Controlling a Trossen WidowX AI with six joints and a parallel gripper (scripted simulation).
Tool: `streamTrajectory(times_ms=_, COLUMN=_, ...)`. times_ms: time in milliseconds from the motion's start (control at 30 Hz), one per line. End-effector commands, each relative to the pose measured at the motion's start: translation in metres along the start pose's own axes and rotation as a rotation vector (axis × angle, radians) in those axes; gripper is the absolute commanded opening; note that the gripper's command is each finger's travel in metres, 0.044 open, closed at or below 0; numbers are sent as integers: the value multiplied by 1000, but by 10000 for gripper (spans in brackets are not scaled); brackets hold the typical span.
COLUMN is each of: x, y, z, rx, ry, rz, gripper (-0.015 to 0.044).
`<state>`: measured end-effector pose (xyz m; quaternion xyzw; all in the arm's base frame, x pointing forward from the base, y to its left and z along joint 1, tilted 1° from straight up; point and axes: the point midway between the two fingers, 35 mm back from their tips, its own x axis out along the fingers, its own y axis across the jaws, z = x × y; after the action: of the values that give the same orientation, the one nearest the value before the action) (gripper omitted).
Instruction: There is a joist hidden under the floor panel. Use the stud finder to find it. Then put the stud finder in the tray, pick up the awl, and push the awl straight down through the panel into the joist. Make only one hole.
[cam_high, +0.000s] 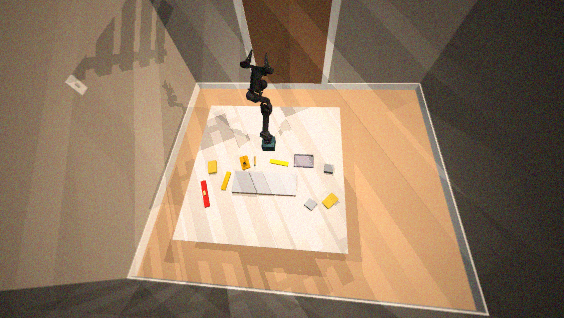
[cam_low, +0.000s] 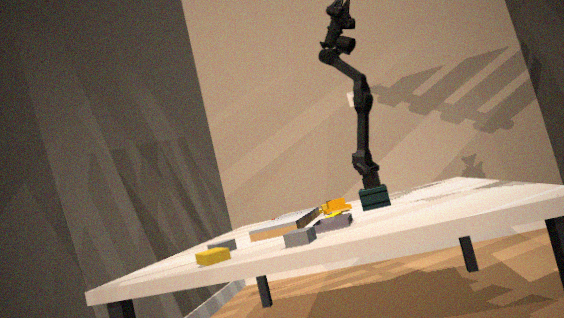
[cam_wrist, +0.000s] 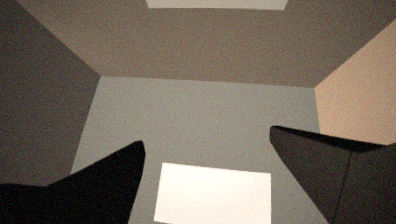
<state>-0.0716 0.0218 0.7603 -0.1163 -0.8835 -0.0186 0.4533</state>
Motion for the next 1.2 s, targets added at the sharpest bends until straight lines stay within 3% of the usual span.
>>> streamTrajectory(times_ms=0, x=-1, y=-1, z=-1, rx=-5, ry=4, rz=-4, gripper=426)
streamTrajectory(times_ms=200, x=-32, y=-25, z=-62, rx=-181, ry=220, rz=-61, gripper=440)
streamTrajectory(times_ms=500, x=-119, y=-64, z=-160, rx=-432, ry=653, rz=-28, gripper=440)
streamTrajectory(times_ms=833, x=-256, y=-117, z=-228, rx=-658, ry=1162, rz=61, gripper=440)
streamTrajectory(times_ms=1167, x=-412, y=-164, z=-234, rx=-784, ry=1662, rz=201, gripper=440)
